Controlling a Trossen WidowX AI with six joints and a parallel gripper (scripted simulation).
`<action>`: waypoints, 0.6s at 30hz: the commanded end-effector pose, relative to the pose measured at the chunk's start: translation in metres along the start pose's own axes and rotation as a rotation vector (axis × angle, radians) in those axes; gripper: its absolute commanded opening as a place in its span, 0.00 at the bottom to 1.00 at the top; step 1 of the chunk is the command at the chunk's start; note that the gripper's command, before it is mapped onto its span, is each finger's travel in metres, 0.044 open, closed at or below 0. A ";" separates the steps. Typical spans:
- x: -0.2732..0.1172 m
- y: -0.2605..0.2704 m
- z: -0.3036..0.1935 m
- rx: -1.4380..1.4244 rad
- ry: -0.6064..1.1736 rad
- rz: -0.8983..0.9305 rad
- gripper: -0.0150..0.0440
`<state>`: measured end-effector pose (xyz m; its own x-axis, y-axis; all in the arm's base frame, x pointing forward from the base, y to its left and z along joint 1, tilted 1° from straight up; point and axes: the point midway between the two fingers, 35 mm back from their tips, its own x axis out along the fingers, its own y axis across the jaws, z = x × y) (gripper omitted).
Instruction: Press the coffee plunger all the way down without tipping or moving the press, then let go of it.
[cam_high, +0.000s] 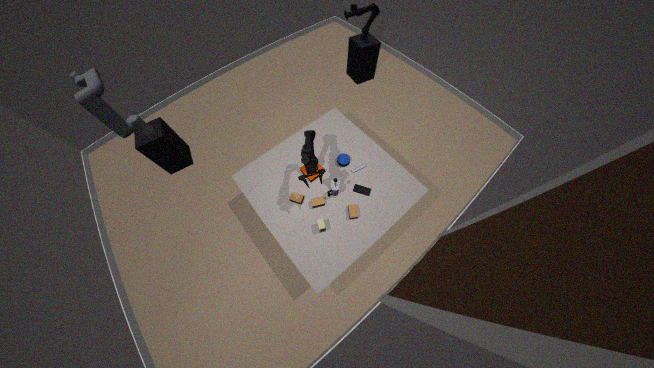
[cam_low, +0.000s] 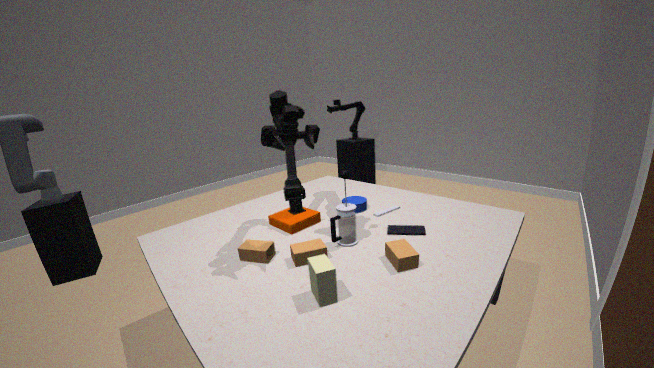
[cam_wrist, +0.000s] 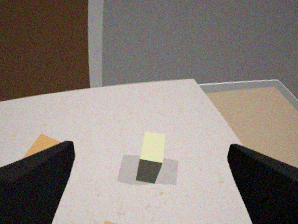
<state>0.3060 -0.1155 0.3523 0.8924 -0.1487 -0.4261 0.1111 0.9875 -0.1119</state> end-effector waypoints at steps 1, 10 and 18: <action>-0.008 0.046 -0.007 -0.003 0.016 0.069 1.00; -0.041 0.140 -0.037 -0.032 0.055 0.248 1.00; -0.046 0.159 -0.060 -0.042 0.064 0.289 1.00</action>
<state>0.2592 0.0446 0.3121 0.8574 0.1389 -0.4955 -0.1696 0.9854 -0.0174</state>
